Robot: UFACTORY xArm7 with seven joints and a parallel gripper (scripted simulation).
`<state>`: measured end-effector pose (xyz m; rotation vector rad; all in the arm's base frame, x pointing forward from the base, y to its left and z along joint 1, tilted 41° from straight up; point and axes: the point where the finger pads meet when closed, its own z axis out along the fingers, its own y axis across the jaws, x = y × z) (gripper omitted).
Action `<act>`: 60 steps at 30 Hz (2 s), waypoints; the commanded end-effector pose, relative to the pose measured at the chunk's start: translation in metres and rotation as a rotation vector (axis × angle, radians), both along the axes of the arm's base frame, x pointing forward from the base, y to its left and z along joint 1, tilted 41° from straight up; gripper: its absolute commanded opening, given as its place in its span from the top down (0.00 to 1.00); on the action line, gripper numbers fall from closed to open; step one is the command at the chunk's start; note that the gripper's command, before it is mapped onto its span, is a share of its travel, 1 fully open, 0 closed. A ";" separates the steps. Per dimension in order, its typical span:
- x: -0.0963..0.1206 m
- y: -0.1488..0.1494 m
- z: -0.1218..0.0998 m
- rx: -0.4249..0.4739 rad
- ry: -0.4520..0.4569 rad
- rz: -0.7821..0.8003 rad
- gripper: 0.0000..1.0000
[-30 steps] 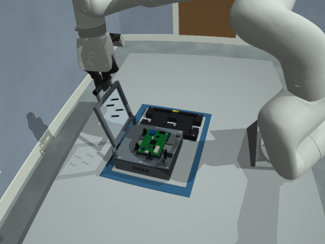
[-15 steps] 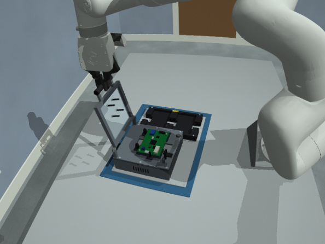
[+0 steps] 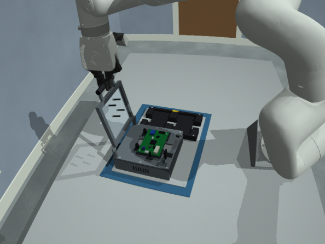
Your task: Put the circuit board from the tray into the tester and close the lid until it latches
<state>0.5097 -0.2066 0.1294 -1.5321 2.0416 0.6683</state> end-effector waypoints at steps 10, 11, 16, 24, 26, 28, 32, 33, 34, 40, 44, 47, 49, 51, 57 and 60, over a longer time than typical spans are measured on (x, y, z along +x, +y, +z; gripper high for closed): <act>-0.008 -0.001 0.003 -0.003 -0.002 -0.003 1.00; -0.008 -0.001 0.003 -0.003 -0.002 -0.003 1.00; -0.013 0.000 0.004 -0.003 -0.002 -0.003 1.00; -0.019 0.001 0.005 -0.002 -0.002 -0.003 1.00; -0.021 0.001 0.005 -0.003 -0.002 -0.003 1.00; -0.023 0.002 0.005 -0.003 -0.002 -0.003 1.00; -0.027 0.003 0.006 -0.003 -0.002 -0.003 1.00; -0.029 0.003 0.006 -0.003 -0.002 -0.003 1.00; -0.030 0.004 0.006 -0.003 -0.002 -0.003 1.00; -0.035 0.005 0.007 -0.003 -0.002 -0.003 1.00; -0.040 0.006 0.007 -0.003 -0.002 -0.003 1.00; -0.044 0.007 0.007 -0.003 -0.002 -0.003 1.00; -0.047 0.008 0.007 -0.002 -0.002 -0.003 1.00; -0.049 0.009 0.008 -0.003 -0.002 -0.003 1.00; -0.055 0.011 0.008 -0.003 -0.002 -0.003 1.00; -0.059 0.012 0.008 -0.003 -0.002 -0.003 1.00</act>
